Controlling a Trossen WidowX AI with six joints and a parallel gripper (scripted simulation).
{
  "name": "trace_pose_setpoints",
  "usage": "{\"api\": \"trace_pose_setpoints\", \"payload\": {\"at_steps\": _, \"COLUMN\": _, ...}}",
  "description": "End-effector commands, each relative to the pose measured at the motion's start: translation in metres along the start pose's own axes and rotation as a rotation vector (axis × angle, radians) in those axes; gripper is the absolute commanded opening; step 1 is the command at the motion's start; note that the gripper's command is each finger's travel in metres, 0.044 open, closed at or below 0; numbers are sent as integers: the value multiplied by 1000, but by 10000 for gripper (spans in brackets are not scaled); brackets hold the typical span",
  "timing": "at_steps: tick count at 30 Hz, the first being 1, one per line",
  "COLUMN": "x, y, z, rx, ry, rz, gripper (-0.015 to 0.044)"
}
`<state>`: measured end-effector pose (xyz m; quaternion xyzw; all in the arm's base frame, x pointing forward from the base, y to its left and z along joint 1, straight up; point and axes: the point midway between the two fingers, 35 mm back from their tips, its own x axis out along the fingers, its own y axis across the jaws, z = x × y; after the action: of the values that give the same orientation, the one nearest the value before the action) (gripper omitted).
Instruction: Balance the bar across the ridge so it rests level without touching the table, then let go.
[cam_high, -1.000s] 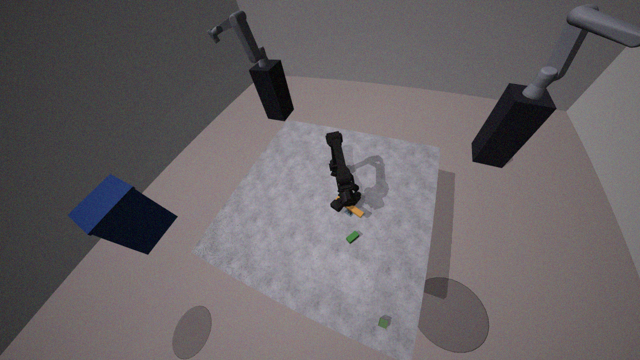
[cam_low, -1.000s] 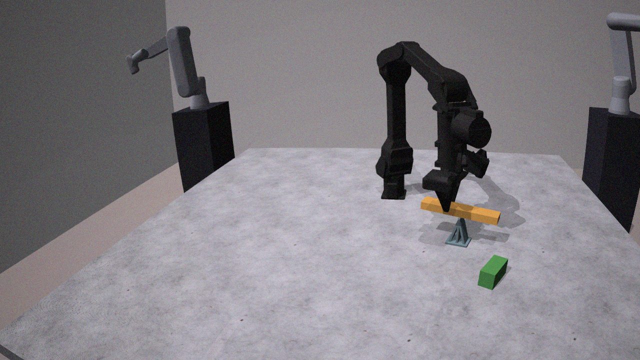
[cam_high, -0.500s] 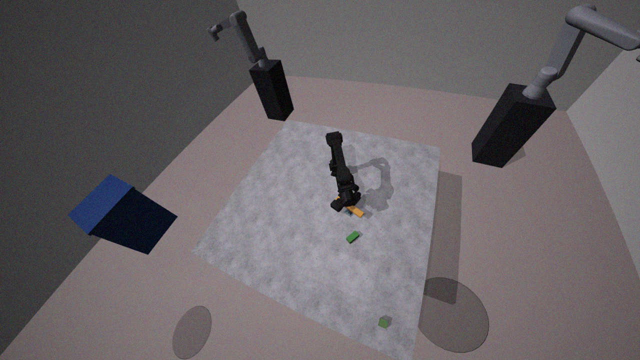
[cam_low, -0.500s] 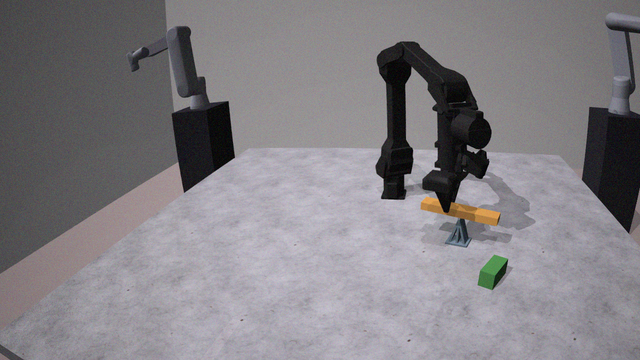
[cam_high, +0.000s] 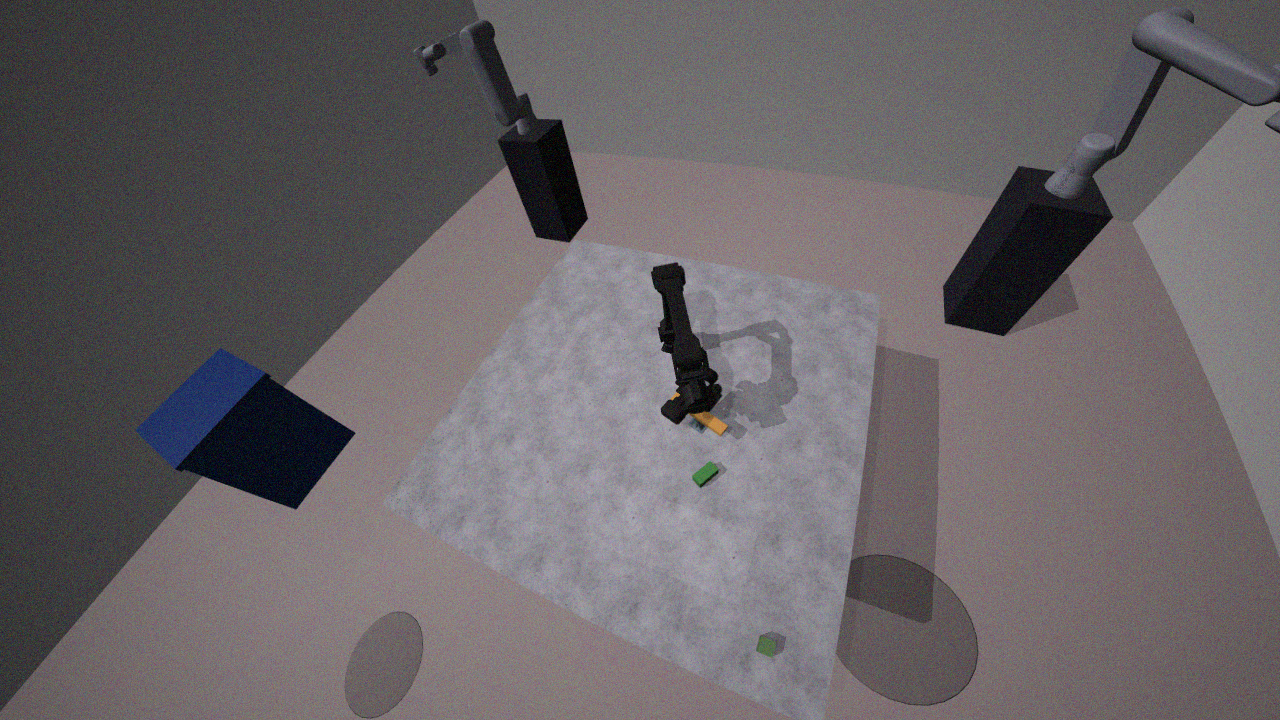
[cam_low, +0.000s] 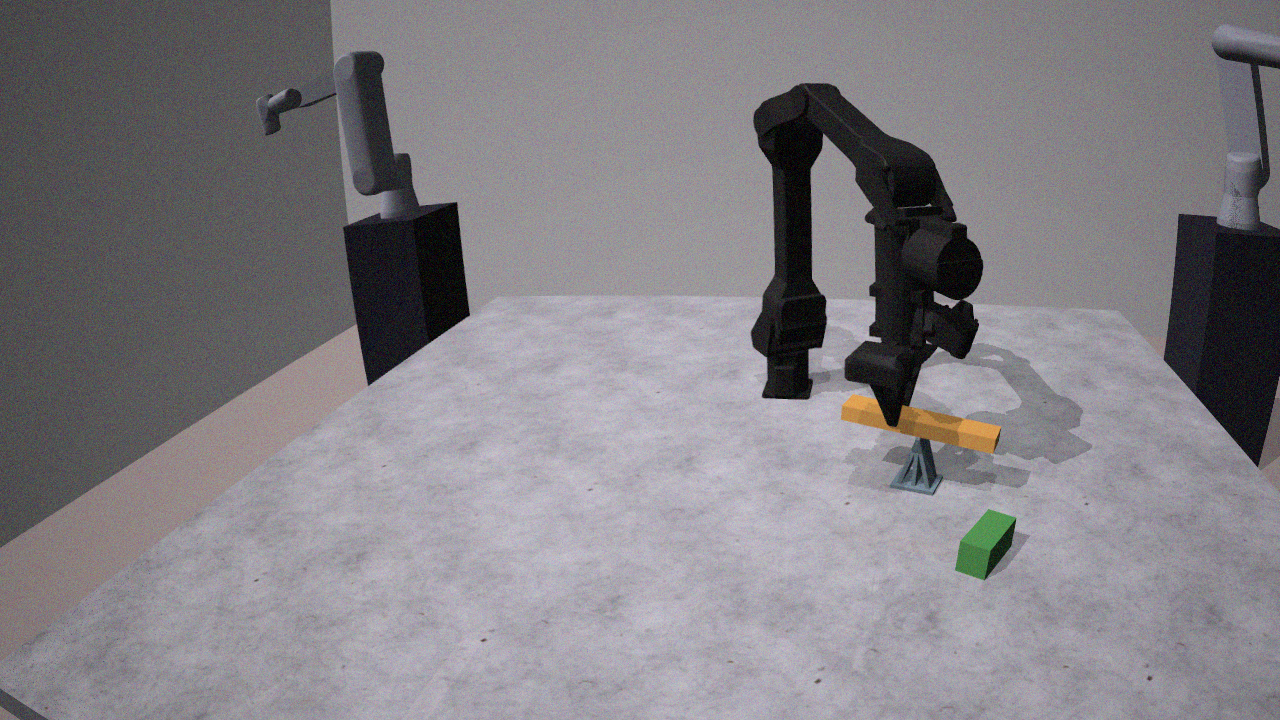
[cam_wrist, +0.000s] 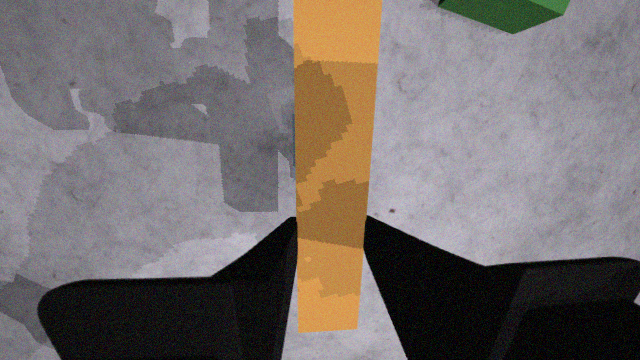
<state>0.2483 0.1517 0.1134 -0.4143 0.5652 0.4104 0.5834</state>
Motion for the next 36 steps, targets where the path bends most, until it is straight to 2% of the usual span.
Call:
{"api": "trace_pose_setpoints", "payload": {"at_steps": 1, "x": 1, "y": 0, "z": 1, "rx": 1, "ry": -3, "rz": 2, "gripper": 0}}
{"api": "trace_pose_setpoints", "payload": {"at_steps": 36, "x": 4, "y": 1, "z": 0, "rx": 1, "ry": -3, "rz": 2, "gripper": 0}}
